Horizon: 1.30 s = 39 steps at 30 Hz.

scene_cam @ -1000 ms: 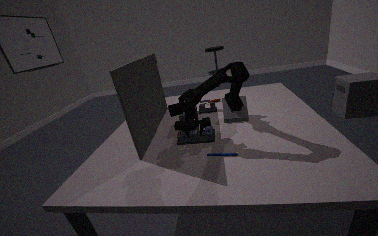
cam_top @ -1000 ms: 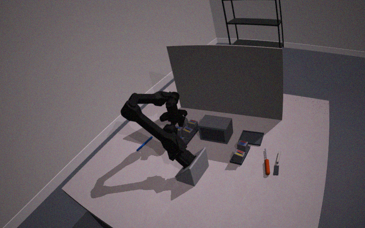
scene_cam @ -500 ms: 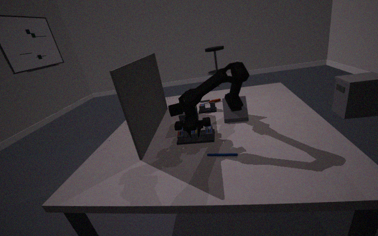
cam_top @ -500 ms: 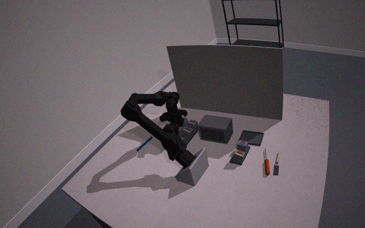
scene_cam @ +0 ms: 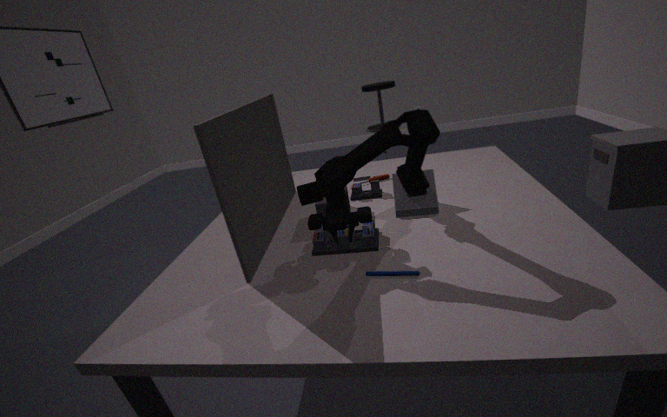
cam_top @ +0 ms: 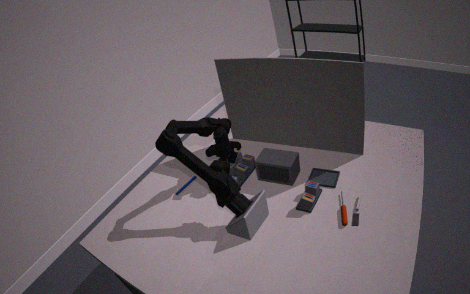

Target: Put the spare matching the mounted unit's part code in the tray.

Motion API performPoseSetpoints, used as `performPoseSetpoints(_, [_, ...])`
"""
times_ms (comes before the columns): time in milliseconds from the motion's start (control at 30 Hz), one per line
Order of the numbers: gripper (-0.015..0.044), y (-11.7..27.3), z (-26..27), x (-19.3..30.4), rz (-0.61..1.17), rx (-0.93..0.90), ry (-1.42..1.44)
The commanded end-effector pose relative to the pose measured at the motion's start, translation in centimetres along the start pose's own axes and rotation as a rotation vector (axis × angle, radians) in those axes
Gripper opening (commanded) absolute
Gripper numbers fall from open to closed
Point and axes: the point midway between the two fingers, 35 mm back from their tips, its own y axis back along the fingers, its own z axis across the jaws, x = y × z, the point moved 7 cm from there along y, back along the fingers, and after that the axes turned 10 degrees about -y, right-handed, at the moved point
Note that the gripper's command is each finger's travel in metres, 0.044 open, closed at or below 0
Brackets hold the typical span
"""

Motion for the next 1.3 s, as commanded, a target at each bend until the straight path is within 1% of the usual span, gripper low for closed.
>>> performPoseSetpoints(0, [0.0000, 1.2, -0.2, 0.0, 0.005, 0.005, 0.001])
performPoseSetpoints(367, [0.0000, 7.4, -0.1, 0.1, 0.009, 0.005, -0.004])
performPoseSetpoints(633, [0.0000, 7.7, -0.1, 0.2, 0.013, 0.004, -0.011])
performPoseSetpoints(1033, [0.0000, 12.7, -0.3, -0.2, 0.012, 0.003, -0.006])
performPoseSetpoints(1267, [0.0000, 13.1, -1.2, 0.6, 0.019, 0.007, -0.015])
